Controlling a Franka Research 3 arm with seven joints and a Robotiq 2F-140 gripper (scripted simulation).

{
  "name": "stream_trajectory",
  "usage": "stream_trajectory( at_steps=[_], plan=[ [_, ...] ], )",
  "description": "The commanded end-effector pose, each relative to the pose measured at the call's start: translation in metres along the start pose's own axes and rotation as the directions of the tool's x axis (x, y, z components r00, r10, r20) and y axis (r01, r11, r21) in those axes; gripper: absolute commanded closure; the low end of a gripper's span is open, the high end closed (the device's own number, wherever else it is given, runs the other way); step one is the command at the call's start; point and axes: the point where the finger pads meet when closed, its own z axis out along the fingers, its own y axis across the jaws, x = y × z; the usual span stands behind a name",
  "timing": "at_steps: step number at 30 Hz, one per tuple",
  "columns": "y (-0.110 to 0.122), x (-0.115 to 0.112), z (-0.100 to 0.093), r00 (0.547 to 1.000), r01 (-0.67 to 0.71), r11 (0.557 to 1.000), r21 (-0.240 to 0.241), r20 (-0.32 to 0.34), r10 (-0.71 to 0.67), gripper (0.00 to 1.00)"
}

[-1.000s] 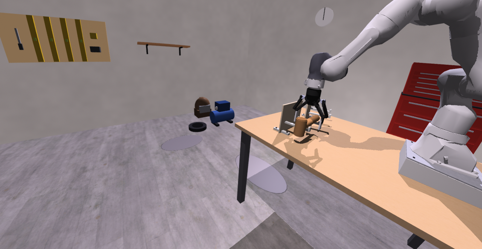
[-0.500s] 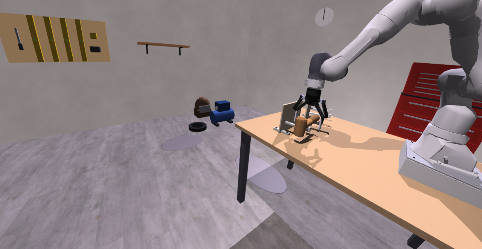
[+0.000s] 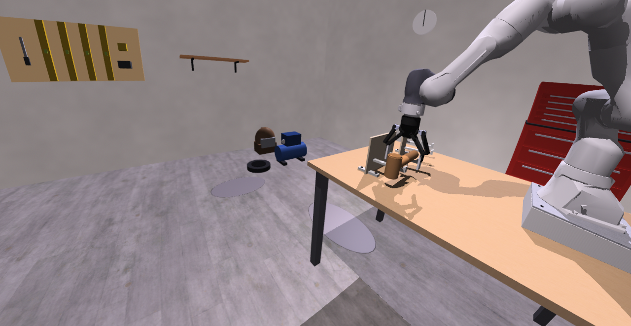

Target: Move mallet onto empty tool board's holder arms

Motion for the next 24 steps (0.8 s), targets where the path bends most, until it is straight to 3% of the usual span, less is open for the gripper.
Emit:
stream_trajectory(
  at_steps=[1, 7, 8, 24],
  plan=[
    [-0.0011, 0.0002, 0.0, 1.0, 0.001, 1.0, 0.002, 0.002, -0.001, 0.0],
    [-0.0011, 0.0002, 0.0, 1.0, 0.001, 1.0, 0.002, 0.002, -0.001, 0.0],
    [-0.0011, 0.0002, 0.0, 1.0, 0.001, 1.0, 0.002, 0.002, -0.001, 1.0],
    [-0.0011, 0.0002, 0.0, 1.0, 0.001, 1.0, 0.002, 0.002, -0.001, 1.0]
  ],
)
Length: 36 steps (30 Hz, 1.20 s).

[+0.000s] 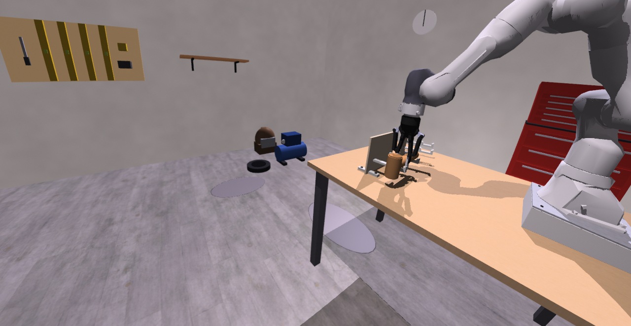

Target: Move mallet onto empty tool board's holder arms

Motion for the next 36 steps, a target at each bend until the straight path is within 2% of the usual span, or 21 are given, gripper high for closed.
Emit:
stream_trajectory(
  at_steps=[1, 18, 20, 22, 27, 32, 33, 34, 36],
  plan=[
    [-0.001, 0.0, 0.0, 1.0, 0.001, 1.0, 0.001, 0.002, -0.001, 1.0],
    [-0.001, 0.0, -0.001, 1.0, 0.001, 1.0, 0.001, 0.002, -0.001, 1.0],
    [-0.001, 0.0, -0.015, 1.0, 0.001, 1.0, 0.001, 0.002, -0.001, 1.0],
    [0.001, 0.001, -0.045, 1.0, 0.0, 1.0, 0.001, 0.002, 0.0, 1.0],
    [0.001, 0.002, -0.095, 1.0, 0.0, 1.0, 0.002, 0.001, 0.0, 1.0],
    [0.001, 0.005, -0.099, 1.0, -0.001, 1.0, 0.002, 0.001, 0.001, 1.0],
    [-0.002, 0.02, -0.1, 1.0, 0.0, 1.0, 0.002, 0.0, 0.0, 1.0],
    [-0.007, 0.044, -0.102, 1.0, 0.0, 1.0, 0.002, 0.0, 0.0, 1.0],
    [-0.009, 0.057, -0.103, 1.0, 0.0, 1.0, 0.003, -0.001, 0.0, 1.0]
  ],
)
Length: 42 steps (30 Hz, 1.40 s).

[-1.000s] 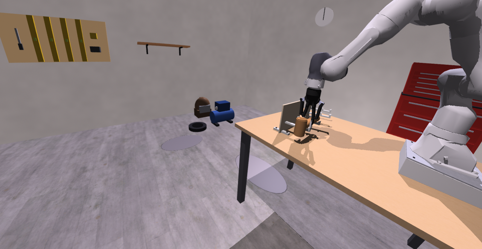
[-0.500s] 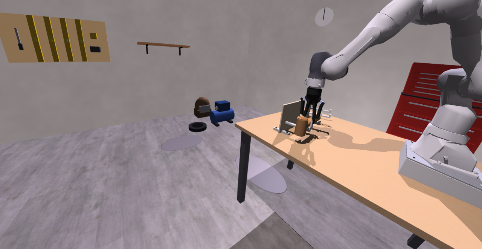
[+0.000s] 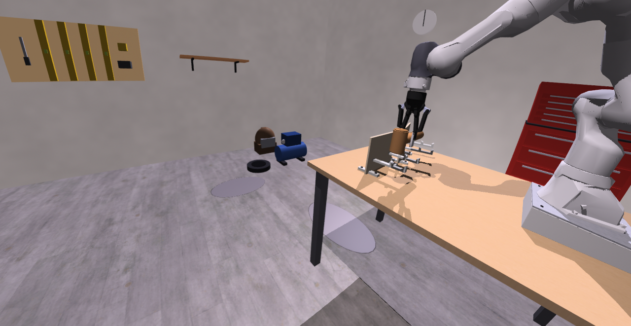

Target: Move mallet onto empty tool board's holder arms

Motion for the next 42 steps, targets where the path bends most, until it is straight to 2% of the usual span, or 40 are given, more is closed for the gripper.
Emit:
stream_trajectory(
  at_steps=[1, 11, 13, 14, 21, 30, 37, 42],
  plan=[
    [-0.002, 0.042, -0.003, 1.0, 0.008, 1.0, -0.013, -0.008, -0.008, 1.0],
    [-0.005, 0.163, -0.013, 1.0, 0.009, 1.0, -0.013, -0.008, -0.009, 1.0],
    [-0.005, 0.163, -0.013, 1.0, 0.009, 1.0, -0.013, -0.008, -0.009, 1.0],
    [-0.001, 0.197, -0.016, 1.0, 0.009, 1.0, -0.014, -0.008, -0.009, 1.0],
    [0.016, 0.275, -0.021, 1.0, 0.009, 1.0, -0.015, -0.005, -0.009, 1.0],
    [0.017, 0.279, -0.022, 0.996, 0.087, 0.996, -0.015, -0.004, -0.087, 1.0],
    [0.017, 0.279, -0.022, 0.969, 0.247, 0.969, -0.016, -0.002, -0.247, 1.0],
    [0.017, 0.279, -0.022, 0.967, 0.256, 0.967, -0.016, -0.002, -0.256, 1.0]
  ],
)
